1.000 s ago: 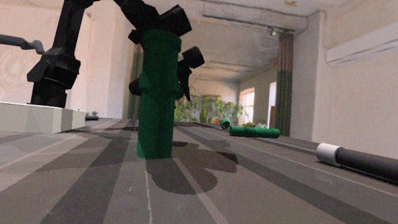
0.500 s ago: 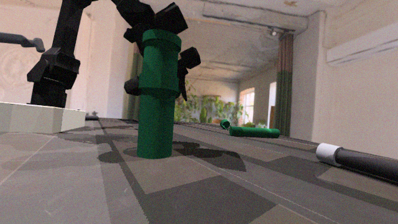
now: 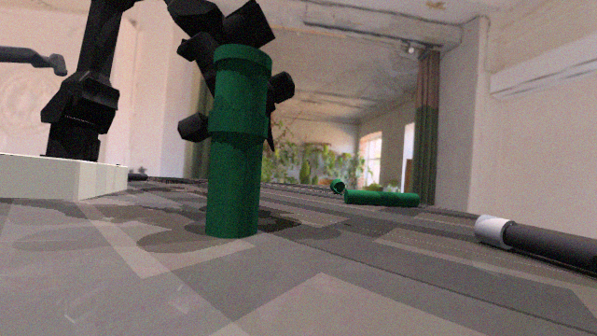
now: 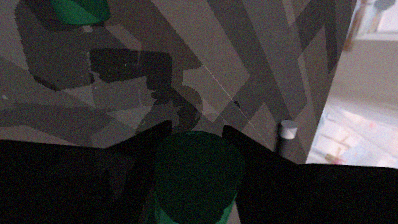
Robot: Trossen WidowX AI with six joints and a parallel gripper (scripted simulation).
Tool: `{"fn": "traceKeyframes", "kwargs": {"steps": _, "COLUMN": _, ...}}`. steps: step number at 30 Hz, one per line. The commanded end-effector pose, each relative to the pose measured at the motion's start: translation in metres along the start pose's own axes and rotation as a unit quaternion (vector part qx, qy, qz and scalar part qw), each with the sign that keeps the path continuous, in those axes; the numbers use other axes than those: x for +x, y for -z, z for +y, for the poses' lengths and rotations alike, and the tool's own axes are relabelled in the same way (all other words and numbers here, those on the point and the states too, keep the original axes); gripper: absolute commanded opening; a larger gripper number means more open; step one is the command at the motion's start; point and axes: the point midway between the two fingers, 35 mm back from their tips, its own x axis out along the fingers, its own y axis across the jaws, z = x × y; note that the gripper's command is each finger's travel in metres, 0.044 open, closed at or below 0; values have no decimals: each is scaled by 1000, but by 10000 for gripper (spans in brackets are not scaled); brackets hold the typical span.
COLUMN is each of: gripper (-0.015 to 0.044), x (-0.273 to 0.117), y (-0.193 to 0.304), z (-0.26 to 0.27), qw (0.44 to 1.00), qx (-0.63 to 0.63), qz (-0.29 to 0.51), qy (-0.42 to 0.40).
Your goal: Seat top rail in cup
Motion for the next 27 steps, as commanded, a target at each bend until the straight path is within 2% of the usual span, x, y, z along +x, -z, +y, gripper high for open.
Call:
{"fn": "traceKeyframes", "kwargs": {"steps": 1, "gripper": 0, "x": -2, "y": 1, "z": 5, "qw": 1000, "qx": -19, "qz": -9, "qy": -1}}
{"fn": "traceKeyframes", "kwargs": {"steps": 27, "gripper": 0, "x": -8, "y": 3, "z": 17, "qw": 996, "qx": -83, "qz": -45, "qy": -2}}
